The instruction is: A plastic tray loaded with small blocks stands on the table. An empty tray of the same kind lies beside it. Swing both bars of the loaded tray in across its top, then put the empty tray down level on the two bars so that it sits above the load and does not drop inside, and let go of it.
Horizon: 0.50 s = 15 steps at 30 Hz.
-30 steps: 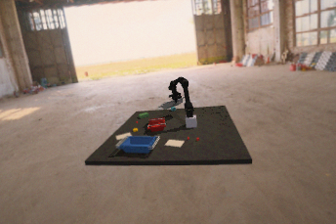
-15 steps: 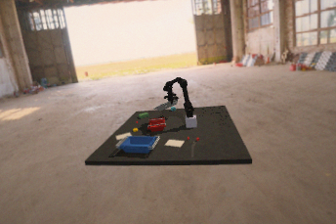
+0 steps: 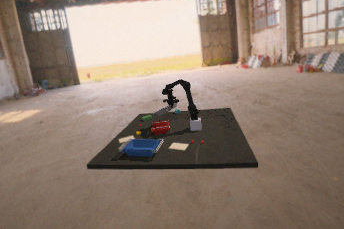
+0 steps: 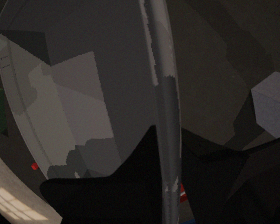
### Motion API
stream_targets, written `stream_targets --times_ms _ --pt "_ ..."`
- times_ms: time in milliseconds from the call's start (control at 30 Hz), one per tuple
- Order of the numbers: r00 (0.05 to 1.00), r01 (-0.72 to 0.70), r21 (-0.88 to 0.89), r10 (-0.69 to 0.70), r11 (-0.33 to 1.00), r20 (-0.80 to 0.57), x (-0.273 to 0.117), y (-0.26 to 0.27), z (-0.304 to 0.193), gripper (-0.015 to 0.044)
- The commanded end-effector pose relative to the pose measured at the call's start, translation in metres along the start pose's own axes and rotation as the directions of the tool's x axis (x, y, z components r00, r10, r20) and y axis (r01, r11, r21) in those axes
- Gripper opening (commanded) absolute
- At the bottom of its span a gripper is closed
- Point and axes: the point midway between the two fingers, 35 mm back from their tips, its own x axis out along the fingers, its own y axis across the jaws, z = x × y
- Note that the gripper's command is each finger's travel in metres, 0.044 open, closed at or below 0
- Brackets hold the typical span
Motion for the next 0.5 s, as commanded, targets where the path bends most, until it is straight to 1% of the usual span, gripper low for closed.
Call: stream_targets --times_ms 0,467 --pt "1.0 -0.012 -0.062 0.011 0.998 -0.007 -0.002 0.006 -0.019 0.0" --pt "1.0 -0.012 -0.232 0.009 0.973 -0.013 -0.002 0.011 -0.076 0.0"
